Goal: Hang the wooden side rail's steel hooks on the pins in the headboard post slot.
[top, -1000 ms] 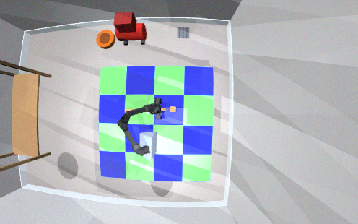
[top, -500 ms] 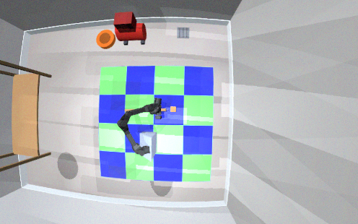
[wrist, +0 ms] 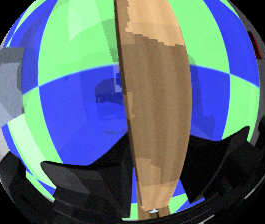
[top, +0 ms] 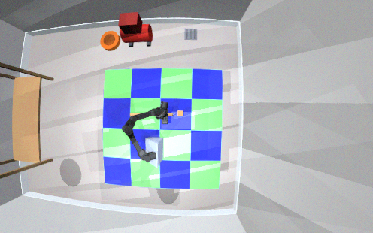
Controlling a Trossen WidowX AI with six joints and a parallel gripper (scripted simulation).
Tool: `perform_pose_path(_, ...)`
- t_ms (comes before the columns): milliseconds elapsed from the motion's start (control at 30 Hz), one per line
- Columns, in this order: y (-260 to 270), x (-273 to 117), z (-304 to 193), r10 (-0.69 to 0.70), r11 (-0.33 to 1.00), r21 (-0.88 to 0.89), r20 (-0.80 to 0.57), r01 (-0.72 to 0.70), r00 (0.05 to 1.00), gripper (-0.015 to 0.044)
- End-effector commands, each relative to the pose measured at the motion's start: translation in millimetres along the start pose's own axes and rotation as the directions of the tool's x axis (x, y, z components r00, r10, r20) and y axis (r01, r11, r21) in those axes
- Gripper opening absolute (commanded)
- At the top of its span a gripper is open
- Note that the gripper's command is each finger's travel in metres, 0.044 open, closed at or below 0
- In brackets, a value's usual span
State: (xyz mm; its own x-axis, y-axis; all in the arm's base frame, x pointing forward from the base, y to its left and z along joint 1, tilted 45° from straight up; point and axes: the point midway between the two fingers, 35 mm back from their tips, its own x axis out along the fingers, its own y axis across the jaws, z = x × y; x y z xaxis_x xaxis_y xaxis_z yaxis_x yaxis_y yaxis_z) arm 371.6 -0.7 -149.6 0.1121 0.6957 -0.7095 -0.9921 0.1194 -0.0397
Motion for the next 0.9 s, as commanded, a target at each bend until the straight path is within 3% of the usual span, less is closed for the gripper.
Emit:
perform_pose_path(0, -3.9, -6.6, -1.6, -0.016, 1.0, -0.009, -0.001, 0.016, 1.0, 0.0)
perform_pose_path(867, -3.8, -11.0, -1.6, -0.017, 1.0, -0.009, -0.001, 0.016, 1.0, 0.0)
